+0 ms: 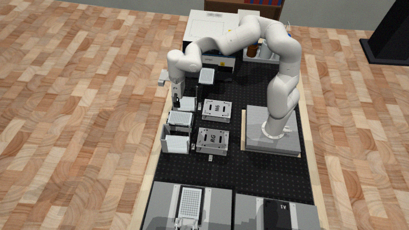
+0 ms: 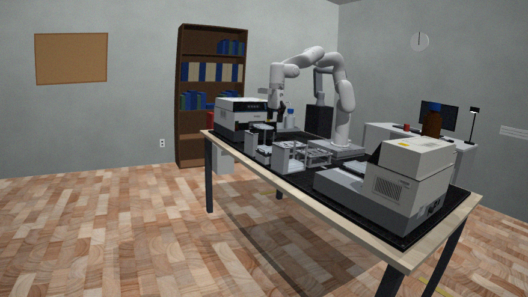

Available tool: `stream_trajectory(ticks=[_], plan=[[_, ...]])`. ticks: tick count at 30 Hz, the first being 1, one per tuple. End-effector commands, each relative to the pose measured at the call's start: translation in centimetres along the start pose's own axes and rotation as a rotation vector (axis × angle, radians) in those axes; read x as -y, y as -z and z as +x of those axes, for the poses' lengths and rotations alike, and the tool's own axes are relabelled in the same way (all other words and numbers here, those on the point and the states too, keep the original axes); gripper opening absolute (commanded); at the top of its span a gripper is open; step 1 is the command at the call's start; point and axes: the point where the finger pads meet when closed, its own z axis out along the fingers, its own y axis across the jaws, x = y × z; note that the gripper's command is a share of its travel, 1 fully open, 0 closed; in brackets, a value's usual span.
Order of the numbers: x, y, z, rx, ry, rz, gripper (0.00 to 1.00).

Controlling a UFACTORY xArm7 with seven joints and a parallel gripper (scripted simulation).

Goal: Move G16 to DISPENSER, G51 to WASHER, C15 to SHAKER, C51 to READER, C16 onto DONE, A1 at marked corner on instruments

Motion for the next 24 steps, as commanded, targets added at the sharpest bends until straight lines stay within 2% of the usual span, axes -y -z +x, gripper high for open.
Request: stream_trajectory(ticks=[1, 15, 19, 24], plan=[[0.9, 0.3, -0.2, -0.006, -0.106, 0.000, 1.00], [4.9, 0.2, -1.9, -0.006, -0.159, 0.000, 1.00], [5.1, 0.2, -1.9, -0.006, -0.159, 0.000, 1.00], [6.6, 0.2, -2.6, -0.006, -0.332, 0.001, 1.00]])
